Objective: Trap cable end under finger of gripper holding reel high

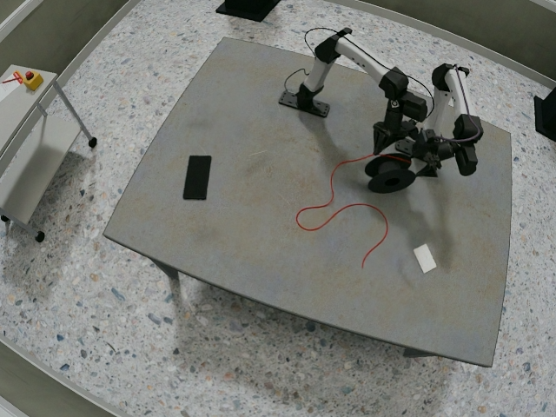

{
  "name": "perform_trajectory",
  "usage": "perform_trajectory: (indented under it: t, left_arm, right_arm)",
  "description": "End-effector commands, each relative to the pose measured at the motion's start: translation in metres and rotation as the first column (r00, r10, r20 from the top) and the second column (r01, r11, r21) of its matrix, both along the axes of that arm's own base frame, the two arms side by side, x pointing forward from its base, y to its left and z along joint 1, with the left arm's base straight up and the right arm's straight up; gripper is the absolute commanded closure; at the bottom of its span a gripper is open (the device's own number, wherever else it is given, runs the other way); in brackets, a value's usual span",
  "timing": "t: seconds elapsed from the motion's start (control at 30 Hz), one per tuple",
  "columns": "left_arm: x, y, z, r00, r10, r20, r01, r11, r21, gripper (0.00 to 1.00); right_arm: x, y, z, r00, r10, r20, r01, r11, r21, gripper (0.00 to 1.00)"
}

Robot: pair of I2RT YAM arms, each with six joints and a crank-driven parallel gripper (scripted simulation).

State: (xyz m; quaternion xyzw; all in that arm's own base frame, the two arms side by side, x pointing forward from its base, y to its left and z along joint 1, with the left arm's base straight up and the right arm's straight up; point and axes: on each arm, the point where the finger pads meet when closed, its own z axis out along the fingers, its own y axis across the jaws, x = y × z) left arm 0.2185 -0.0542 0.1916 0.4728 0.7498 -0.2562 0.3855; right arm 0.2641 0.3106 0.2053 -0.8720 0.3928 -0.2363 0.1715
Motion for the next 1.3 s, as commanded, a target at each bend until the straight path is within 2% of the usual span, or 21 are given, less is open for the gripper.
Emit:
perform_trajectory:
  t: [0.0, 1.27]
  left_arm:
    - [0.006, -0.001, 0.000, 0.999, 0.023, 0.023, -0.023, 1.000, 0.015, 0.25]
    - [0.024, -0.037, -0.027, 0.999, 0.025, 0.027, -0.025, 1.000, 0.013, 0.25]
  right_arm:
    - [0.001, -0.001, 0.010, 1.000, -0.010, 0.010, 0.010, 1.000, 0.022, 1.00]
    - [0.001, -0.001, 0.010, 1.000, -0.010, 0.010, 0.010, 1.000, 0.022, 1.00]
